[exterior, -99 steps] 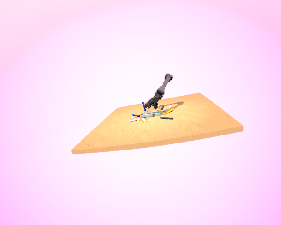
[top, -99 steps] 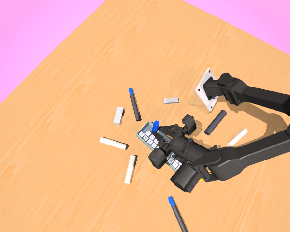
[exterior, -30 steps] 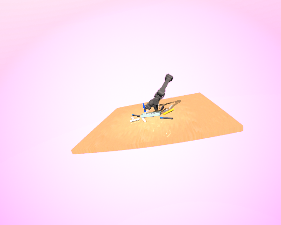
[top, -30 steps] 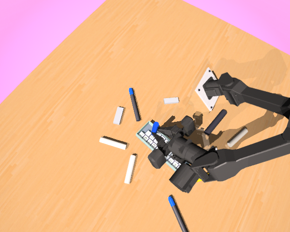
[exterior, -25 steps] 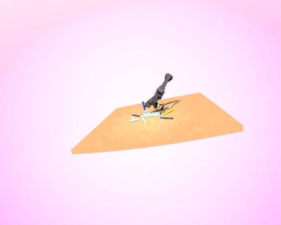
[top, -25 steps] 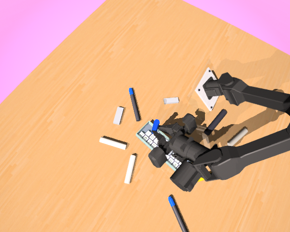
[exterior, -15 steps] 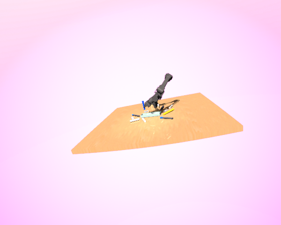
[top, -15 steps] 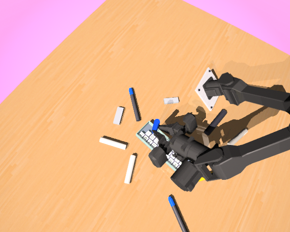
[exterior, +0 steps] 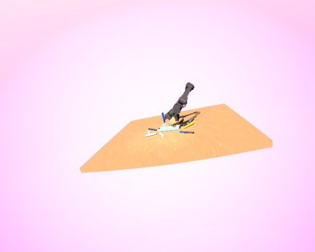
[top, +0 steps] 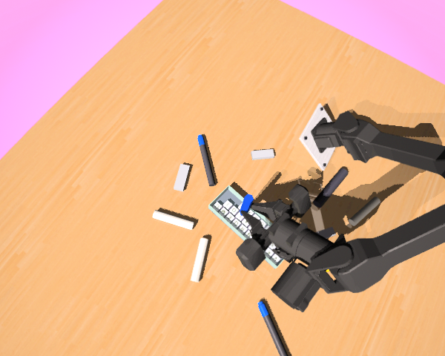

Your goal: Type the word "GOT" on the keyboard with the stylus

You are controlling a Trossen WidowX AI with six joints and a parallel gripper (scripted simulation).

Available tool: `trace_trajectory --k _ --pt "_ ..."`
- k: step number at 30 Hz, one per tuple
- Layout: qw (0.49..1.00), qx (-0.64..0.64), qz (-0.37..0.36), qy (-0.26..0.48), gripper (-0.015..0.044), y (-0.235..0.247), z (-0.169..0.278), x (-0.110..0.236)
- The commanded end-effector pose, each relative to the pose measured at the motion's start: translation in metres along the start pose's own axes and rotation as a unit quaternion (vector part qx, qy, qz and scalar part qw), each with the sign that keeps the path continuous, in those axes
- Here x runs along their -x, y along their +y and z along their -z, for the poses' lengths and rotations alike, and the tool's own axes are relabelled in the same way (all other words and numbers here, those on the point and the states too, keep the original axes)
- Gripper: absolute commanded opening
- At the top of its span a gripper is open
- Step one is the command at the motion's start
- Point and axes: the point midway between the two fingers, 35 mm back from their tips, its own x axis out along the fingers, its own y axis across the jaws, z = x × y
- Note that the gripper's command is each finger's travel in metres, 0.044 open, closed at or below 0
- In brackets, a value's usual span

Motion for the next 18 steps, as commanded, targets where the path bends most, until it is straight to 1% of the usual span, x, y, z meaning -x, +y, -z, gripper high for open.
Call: trace_trajectory --k 1,8,14,18 --pt "1.000 -0.003 0.004 -0.002 0.0000 -0.007 -0.010 0.021" --pt "1.000 -0.002 0.004 -0.001 0.0000 -0.012 -0.025 0.051" --pt "1.000 -0.002 0.004 -0.001 0.0000 -0.012 -0.026 0.051" --pt "1.000 -0.002 0.004 -0.001 0.0000 -0.011 -0.038 0.044"
